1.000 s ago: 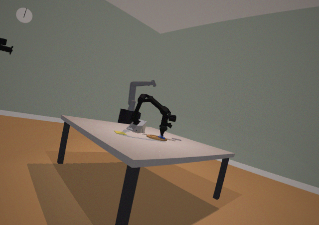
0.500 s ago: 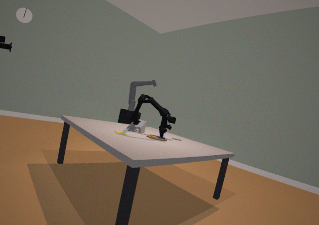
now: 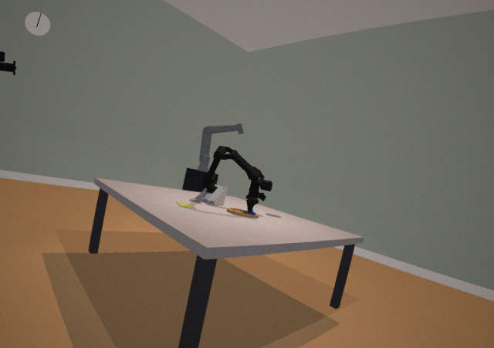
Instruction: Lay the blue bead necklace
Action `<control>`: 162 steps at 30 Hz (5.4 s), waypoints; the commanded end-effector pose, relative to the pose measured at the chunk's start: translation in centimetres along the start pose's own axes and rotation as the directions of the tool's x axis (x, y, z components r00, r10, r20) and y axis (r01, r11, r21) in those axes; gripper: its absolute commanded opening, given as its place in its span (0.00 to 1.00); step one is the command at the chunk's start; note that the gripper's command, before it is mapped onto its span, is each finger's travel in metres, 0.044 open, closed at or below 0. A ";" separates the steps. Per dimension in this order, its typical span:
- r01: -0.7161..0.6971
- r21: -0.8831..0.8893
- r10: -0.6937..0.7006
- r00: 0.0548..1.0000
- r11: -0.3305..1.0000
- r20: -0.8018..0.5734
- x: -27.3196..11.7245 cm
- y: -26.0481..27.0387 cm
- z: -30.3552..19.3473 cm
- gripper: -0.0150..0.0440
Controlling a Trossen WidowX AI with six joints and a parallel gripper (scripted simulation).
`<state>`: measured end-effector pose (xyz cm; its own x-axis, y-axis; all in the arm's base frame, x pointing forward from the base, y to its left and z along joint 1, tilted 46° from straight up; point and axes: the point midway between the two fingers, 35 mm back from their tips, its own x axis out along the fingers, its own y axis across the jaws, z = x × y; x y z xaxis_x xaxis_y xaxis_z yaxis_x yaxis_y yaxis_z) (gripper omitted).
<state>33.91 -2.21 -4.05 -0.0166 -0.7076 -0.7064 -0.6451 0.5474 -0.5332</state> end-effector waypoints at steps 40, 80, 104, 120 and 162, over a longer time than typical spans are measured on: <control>0.001 -0.005 -0.001 1.000 1.000 -0.005 -1.6 2.4 -2.0 0.25; 0.001 -0.005 -0.001 1.000 1.000 -0.004 -1.1 2.4 -2.0 1.00; 0.001 -0.005 -0.001 1.000 1.000 -0.005 -1.6 2.4 -2.0 1.00; 0.004 0.954 -0.001 1.000 0.301 -0.004 -3.2 1.4 0.3 0.90; 0.002 0.832 -0.001 1.000 -0.554 -0.003 -3.0 0.7 1.8 0.90</control>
<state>35.11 1.82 -2.42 -0.0070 -0.7067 -0.7074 0.9937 0.0742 -0.0839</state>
